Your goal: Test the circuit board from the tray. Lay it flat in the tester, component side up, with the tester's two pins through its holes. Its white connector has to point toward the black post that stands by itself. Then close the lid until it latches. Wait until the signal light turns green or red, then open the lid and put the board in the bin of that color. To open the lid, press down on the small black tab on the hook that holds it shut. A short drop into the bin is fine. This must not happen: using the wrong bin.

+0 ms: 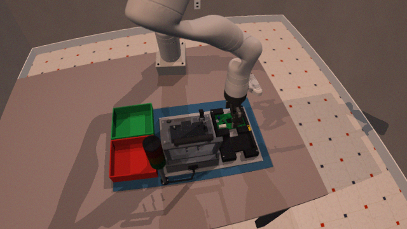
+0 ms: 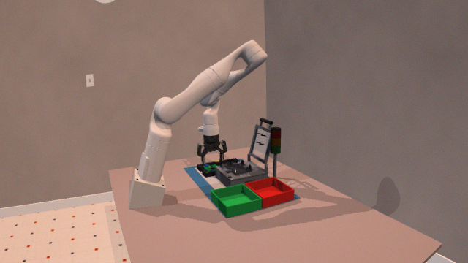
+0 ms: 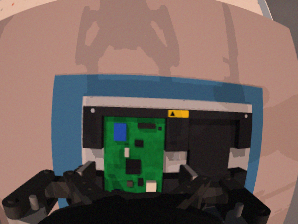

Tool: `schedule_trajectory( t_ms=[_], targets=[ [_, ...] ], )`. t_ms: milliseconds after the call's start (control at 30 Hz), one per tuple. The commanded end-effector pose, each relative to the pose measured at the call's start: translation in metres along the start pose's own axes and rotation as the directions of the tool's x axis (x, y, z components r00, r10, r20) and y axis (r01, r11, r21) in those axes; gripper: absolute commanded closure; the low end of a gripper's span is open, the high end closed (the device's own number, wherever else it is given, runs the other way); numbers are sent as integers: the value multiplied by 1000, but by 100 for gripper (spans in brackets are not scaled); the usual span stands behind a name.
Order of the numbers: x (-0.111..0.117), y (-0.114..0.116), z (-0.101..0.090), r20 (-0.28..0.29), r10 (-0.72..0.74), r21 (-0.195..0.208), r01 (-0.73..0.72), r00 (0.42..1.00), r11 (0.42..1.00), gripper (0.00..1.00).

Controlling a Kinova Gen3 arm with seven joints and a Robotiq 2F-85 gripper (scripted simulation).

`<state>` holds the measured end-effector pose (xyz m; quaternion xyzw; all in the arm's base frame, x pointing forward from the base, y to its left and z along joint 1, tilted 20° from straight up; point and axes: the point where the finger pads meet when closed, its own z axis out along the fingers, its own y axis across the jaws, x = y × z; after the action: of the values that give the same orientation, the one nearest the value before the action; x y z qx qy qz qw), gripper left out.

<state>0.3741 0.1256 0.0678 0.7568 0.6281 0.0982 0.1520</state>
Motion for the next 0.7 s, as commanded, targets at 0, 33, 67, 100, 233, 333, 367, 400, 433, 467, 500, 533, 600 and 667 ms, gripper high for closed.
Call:
schedule_trajectory(
  t_ms=[0, 33, 67, 100, 233, 333, 367, 400, 433, 467, 500, 533, 600, 667],
  targets=[
    [1, -5, 9, 1, -4, 12, 4, 1000, 1000, 0],
    [1, -5, 11, 1, -4, 12, 4, 1000, 1000, 0],
    [1, -5, 13, 1, -4, 12, 4, 1000, 1000, 0],
    [1, -5, 15, 1, -4, 12, 4, 1000, 1000, 0],
    [1, -5, 18, 1, -4, 12, 4, 1000, 1000, 0],
    [1, -5, 18, 1, -4, 12, 4, 1000, 1000, 0],
    [1, -5, 18, 1, -4, 12, 4, 1000, 1000, 0],
    [1, -5, 18, 1, -4, 12, 4, 1000, 1000, 0],
    [1, -5, 18, 1, -4, 12, 4, 1000, 1000, 0],
    [1, -5, 18, 1, -4, 12, 4, 1000, 1000, 0],
    [1, -5, 18, 1, -4, 12, 4, 1000, 1000, 0],
    [1, -5, 18, 1, -4, 12, 4, 1000, 1000, 0],
    [1, -5, 18, 1, -4, 12, 4, 1000, 1000, 0],
    [1, -5, 18, 1, -4, 12, 4, 1000, 1000, 0]
  ],
)
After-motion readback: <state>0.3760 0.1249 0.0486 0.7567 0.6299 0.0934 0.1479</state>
